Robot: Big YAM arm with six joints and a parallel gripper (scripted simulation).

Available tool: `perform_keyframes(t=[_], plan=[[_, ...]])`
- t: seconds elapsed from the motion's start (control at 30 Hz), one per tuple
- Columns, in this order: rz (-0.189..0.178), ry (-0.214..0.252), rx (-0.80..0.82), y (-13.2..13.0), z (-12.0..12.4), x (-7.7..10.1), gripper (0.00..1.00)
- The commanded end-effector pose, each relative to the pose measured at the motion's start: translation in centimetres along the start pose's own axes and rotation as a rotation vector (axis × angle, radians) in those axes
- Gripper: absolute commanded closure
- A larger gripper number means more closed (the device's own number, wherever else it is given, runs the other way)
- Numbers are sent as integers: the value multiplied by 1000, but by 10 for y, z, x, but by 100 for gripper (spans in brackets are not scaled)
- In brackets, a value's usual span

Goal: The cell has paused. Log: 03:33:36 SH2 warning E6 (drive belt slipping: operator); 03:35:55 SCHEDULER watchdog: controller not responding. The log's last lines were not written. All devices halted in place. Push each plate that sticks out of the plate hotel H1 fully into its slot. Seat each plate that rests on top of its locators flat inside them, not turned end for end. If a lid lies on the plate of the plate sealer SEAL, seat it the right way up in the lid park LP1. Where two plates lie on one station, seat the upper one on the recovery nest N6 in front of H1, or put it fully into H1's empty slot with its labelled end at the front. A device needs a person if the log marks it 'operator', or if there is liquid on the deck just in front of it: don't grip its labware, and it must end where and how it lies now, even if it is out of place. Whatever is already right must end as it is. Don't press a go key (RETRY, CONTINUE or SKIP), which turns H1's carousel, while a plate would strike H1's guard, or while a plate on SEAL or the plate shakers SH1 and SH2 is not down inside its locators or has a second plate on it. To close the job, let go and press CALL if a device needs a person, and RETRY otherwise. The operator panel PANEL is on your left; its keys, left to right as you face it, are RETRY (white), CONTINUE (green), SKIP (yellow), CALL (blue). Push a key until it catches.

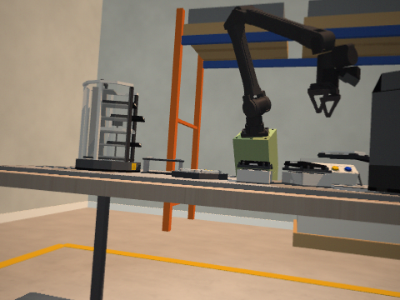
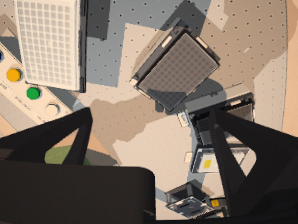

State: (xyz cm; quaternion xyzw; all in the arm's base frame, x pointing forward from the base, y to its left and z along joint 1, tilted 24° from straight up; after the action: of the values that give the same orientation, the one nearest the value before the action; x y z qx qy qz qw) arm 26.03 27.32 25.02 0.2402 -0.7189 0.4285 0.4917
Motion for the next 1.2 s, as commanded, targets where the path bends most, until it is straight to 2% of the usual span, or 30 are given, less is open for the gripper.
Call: perform_keyframes(t=[0.0, 0.13, 0.63, 0.7, 1.17], plan=[[5, -12, 125, -7, -10, 8, 0], [5, -12, 172, -7, -10, 8, 0], [7, -11, 522, -7, -10, 8, 0], [7, -11, 522, -7, -10, 8, 0], [9, -9, 849, -6, -10, 8, 0]])
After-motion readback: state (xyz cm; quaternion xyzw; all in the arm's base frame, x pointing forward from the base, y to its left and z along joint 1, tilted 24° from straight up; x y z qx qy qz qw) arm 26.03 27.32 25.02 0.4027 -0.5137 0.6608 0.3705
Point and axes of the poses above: the point where the finger pads meet when closed, its own x axis back along the fingers, its own y axis across the jaws, z = x × y, the point moved 10 cm from there along x, back along the fingers, and after that the axes turned 8 degrees about -x, right-handed, at the moved point
